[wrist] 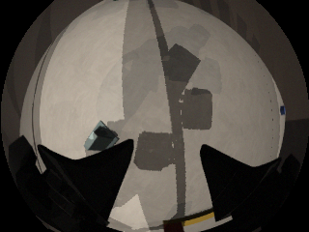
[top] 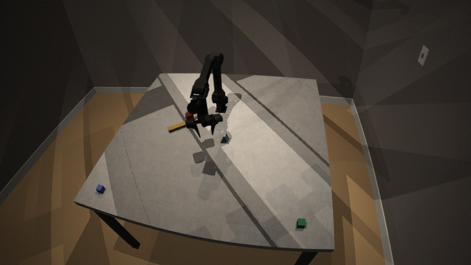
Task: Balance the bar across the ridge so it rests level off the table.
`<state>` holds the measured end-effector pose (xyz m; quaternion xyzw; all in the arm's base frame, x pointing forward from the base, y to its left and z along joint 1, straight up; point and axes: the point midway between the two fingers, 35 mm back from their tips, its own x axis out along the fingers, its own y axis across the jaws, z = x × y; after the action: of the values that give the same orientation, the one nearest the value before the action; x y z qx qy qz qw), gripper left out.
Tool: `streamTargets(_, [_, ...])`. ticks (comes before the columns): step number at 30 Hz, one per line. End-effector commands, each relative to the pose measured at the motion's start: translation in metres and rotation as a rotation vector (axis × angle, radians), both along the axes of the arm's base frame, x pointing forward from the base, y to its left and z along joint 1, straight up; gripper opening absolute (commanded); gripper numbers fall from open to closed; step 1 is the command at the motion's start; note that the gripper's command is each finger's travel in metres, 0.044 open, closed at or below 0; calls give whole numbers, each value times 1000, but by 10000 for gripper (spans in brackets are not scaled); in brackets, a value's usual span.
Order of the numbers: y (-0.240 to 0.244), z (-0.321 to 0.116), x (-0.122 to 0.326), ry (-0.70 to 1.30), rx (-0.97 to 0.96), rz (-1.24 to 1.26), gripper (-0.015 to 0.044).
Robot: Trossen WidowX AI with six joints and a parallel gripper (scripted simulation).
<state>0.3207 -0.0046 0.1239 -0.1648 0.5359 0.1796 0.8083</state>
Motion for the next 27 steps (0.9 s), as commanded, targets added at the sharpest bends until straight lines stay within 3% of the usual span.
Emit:
streamTargets(1, [-20,3,-1,25,0,-97,315])
streamTargets(27, [-137,25,-55,202,68,-788,315])
